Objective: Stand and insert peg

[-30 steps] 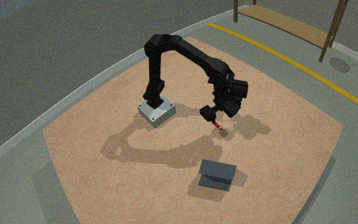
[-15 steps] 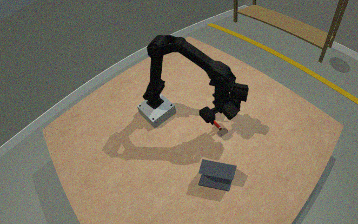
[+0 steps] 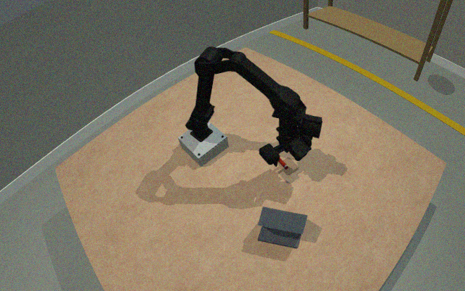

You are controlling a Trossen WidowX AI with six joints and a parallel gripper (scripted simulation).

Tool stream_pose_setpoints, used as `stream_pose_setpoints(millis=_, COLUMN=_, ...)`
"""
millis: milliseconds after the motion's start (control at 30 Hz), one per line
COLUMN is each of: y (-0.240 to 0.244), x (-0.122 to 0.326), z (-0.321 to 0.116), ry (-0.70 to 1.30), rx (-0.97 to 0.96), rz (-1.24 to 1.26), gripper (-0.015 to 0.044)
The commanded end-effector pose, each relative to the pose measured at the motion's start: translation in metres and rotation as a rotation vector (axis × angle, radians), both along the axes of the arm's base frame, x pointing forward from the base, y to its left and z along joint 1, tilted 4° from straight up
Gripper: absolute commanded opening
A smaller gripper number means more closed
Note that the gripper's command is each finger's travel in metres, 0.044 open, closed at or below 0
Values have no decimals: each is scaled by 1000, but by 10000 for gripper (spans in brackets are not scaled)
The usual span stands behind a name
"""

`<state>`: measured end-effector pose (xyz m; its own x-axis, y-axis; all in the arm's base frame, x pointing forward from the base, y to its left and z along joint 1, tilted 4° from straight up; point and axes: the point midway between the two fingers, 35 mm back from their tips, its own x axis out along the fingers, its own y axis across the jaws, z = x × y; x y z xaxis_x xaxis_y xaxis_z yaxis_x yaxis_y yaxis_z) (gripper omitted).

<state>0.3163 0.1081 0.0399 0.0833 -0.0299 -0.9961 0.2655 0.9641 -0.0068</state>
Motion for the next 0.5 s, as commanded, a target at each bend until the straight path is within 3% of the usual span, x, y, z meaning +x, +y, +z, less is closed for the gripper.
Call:
stream_pose_setpoints(millis=0, y=-1, x=0, z=-6, ry=0, rx=-5, rz=2, gripper=440)
stream_pose_setpoints(millis=467, y=-3, x=1, z=-29, ry=0, rx=-6, rz=2, gripper=440)
